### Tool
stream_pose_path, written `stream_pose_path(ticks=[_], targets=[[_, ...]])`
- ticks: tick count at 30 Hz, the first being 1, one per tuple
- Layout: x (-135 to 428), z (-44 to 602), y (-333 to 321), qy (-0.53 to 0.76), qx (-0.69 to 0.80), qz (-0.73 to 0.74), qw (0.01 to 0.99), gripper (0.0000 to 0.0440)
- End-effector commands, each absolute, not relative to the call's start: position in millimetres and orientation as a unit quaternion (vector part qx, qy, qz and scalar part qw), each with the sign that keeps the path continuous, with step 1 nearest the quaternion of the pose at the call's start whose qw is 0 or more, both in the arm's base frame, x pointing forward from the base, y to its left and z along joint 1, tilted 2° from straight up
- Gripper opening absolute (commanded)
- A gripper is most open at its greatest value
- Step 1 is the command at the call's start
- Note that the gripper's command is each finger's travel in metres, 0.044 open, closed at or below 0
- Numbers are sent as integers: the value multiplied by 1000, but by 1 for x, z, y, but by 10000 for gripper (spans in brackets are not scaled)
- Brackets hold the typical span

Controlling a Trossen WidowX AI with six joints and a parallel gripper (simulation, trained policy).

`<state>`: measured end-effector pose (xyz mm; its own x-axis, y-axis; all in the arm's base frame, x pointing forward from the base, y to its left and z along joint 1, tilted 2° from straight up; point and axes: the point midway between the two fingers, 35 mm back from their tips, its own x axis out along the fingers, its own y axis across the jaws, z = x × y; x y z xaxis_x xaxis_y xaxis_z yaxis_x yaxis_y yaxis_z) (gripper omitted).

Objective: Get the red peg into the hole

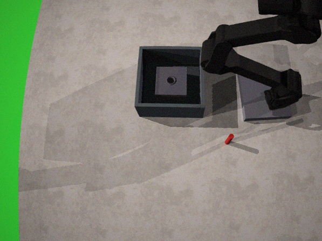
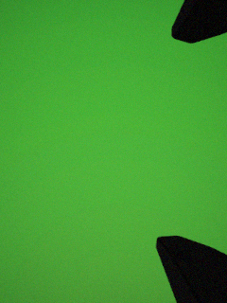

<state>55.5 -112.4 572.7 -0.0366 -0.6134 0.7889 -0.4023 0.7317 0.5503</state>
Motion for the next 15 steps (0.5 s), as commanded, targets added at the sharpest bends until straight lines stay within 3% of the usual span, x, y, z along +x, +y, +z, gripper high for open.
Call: stream_pose_path(ticks=[1,3,15], targets=[[52,575,-110,-720,347,-81,596,420],[41,578,-104,-735,331,-58,588,440],[-30,587,-59,-810,257,105,516,440]])
